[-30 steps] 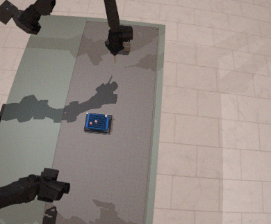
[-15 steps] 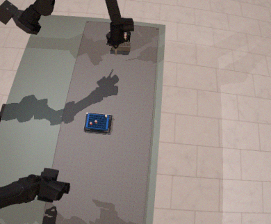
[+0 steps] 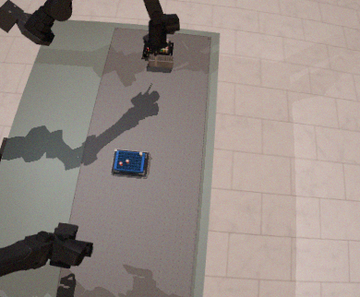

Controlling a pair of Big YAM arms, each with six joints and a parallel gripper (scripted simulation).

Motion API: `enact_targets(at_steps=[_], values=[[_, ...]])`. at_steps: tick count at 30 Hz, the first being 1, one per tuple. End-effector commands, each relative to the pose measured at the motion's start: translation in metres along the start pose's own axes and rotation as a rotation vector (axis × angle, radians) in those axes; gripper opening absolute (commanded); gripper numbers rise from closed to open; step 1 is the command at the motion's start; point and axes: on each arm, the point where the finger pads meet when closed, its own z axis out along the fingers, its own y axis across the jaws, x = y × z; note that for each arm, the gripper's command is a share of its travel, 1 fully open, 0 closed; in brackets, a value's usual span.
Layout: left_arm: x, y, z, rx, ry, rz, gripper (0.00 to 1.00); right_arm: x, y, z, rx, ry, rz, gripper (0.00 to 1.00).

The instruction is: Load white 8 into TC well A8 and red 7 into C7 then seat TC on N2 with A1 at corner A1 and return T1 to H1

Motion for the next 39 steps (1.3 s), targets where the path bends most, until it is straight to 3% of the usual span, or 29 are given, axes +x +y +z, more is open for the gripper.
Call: enact_targets(at_steps=[1, 39], values=[[-0.031, 0.008, -0.011, 0.005, -0.037, 0.006, 0.07, -0.005, -0.001, -0.002, -0.001, -0.005, -0.014, 1.0], [-0.124, 0.102, -0.007, -0.009, -0.008, 0.013, 0.07, -0.005, -0.001, -0.002, -0.001, -0.005, -0.014, 1.0]])
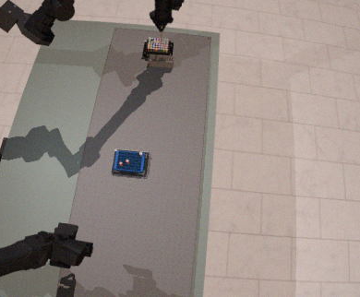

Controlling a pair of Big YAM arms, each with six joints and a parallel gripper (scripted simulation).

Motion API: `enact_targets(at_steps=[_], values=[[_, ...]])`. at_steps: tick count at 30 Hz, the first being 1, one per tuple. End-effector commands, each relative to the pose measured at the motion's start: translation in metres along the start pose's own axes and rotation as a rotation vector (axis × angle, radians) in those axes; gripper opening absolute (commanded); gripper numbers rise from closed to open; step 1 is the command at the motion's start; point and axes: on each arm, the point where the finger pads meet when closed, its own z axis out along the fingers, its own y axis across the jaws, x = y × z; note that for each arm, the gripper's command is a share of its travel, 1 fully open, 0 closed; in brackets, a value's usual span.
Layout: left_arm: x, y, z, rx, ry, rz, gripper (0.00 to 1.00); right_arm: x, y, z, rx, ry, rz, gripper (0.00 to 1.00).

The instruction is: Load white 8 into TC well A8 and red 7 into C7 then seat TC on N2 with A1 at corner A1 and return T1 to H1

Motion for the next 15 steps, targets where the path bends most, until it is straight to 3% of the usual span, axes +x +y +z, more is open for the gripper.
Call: enact_targets(at_steps=[1, 7, 15], values=[[-0.016, 0.011, 0.006, -0.011, 0.009, 0.016, 0.07, -0.005, -0.001, -0.002, -0.001, -0.005, -0.014, 1.0], [-0.027, 0.021, 0.005, -0.011, 0.011, 0.016, 0.07, -0.005, -0.001, -0.002, -0.001, -0.005, -0.014, 1.0], [-0.017, 0.012, 0.007, 0.002, 0.026, 0.023, 0.07, -0.005, -0.001, -0.002, -0.001, -0.005, -0.014, 1.0]])
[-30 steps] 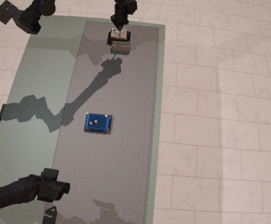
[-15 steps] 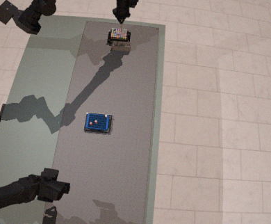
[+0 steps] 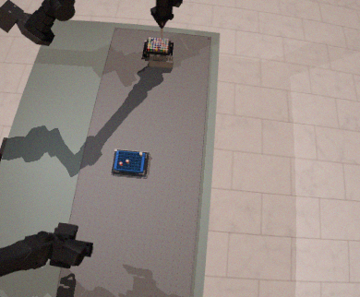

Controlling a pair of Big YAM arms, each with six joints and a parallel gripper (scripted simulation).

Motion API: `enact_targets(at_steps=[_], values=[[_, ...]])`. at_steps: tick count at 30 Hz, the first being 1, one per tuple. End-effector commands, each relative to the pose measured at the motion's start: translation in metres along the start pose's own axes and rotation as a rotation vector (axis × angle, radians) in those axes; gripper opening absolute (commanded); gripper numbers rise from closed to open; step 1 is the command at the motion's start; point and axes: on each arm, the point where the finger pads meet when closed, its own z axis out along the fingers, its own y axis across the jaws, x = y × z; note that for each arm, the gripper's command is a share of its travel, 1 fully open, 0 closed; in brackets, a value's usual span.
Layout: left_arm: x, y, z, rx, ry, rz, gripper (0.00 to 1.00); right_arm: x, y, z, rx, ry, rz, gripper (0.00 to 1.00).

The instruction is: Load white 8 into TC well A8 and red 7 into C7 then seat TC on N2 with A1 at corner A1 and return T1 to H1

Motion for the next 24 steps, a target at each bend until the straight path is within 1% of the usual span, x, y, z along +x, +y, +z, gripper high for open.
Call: enact_targets(at_steps=[1, 24], values=[[0.0007, -0.0051, 0.007, 0.007, 0.017, 0.011, 0.07, -0.0047, -0.0009, -0.0015, -0.001, -0.005, -0.014, 1.0], [-0.0025, -0.0084, 0.0057, 0.012, 0.015, 0.005, 0.07, -0.0047, -0.0009, -0.0015, -0.001, -0.005, -0.014, 1.0]])
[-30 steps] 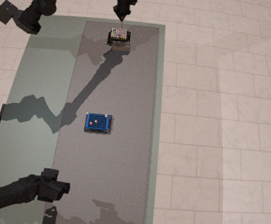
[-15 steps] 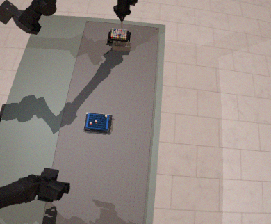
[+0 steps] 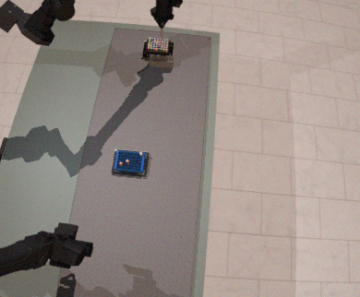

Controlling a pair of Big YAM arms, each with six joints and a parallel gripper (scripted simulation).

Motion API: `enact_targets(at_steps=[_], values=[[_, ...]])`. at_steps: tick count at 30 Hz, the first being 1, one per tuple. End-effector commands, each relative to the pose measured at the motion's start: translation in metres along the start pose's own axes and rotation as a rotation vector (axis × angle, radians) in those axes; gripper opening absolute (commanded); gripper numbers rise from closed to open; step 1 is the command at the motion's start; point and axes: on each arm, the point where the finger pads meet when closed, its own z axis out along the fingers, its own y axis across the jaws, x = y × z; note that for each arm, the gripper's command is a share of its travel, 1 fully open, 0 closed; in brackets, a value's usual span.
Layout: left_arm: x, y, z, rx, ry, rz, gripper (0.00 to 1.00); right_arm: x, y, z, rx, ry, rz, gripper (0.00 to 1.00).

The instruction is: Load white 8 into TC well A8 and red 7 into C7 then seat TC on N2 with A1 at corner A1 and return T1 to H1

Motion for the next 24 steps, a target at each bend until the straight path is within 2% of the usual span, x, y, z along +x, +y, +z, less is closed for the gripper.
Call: enact_targets(at_steps=[1, 24], values=[[-0.0042, -0.0074, 0.0056, 0.011, 0.01, 0.004, 0.07, -0.0047, -0.0009, -0.0015, -0.001, -0.005, -0.014, 1.0], [-0.0071, -0.0094, 0.0048, 0.014, 0.007, 0.002, 0.07, -0.0047, -0.0009, -0.0015, -0.001, -0.005, -0.014, 1.0]])
